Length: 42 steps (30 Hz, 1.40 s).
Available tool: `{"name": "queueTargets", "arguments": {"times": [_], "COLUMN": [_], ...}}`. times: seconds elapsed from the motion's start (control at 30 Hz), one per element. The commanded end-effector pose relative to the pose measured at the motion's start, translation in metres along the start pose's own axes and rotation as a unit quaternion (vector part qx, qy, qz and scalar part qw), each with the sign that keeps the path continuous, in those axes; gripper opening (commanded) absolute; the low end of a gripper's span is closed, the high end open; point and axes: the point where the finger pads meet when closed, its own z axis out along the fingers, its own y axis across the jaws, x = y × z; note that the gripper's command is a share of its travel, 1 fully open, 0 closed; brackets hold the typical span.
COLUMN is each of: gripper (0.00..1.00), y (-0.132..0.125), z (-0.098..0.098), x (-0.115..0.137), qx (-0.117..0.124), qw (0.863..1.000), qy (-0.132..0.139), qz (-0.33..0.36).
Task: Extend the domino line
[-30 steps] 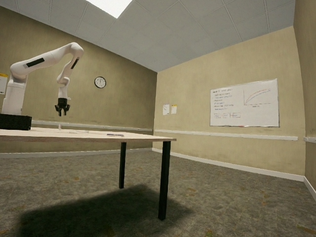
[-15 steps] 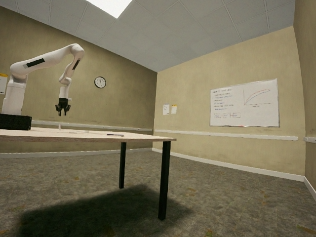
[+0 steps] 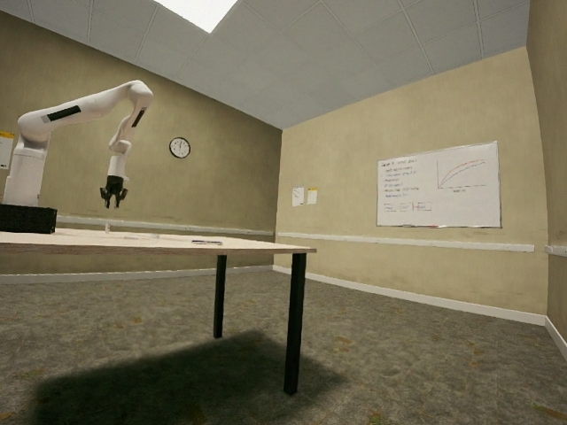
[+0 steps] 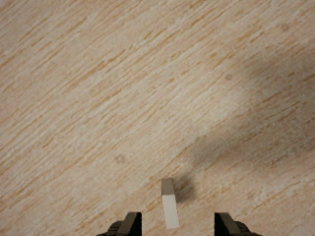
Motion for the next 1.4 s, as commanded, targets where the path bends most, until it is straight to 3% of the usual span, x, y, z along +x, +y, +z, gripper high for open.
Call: {"name": "queueTargets", "arguments": {"times": [0.0,1.37], "gripper": [0.48,0.48], "y": [0.0004,0.0006], "z": [-0.0004,0.0009], "x": [0.0005,0.0008], "qx": [0.002,0.019], "qw": [1.000,0.999], "qy": [-0.003,-0.029], "qz": [-0.004,-0.031]}}
